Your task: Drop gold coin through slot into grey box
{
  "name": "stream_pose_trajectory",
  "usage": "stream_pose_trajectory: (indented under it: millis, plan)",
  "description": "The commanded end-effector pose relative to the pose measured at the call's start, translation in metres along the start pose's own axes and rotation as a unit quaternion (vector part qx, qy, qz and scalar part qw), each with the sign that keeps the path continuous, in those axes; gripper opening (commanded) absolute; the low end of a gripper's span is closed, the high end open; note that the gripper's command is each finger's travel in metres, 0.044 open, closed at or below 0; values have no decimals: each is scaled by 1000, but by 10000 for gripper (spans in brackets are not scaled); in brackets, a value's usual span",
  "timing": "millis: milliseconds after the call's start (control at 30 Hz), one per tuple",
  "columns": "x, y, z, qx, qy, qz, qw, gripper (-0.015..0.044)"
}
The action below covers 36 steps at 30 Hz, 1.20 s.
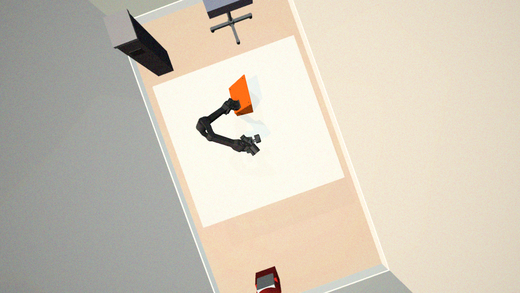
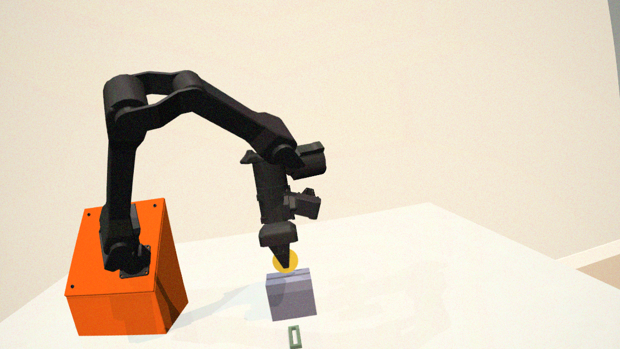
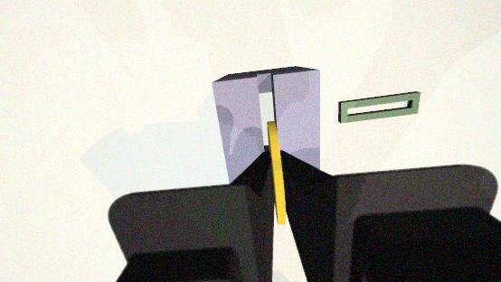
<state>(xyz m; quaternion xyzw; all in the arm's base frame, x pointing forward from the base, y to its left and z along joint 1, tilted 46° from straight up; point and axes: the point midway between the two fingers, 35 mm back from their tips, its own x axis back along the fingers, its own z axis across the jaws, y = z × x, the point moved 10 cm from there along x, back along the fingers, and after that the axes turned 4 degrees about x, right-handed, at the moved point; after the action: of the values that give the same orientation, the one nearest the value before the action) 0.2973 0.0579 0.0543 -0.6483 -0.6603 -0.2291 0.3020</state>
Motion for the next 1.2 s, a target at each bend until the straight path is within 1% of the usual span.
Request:
stream_pose_trajectory:
  millis: [0,367,567,867,1167]
  plan:
    - [-3,0,-1,1,-2,1,1000,0]
    - [-7,-2,0,3,-2,1,1000,0]
    - [-5,0,0,0,0,-1,1000,157]
    - [-5,0,0,0,0,-1,1000,161]
    - [22,-1,0,1,0,0,1000,397]
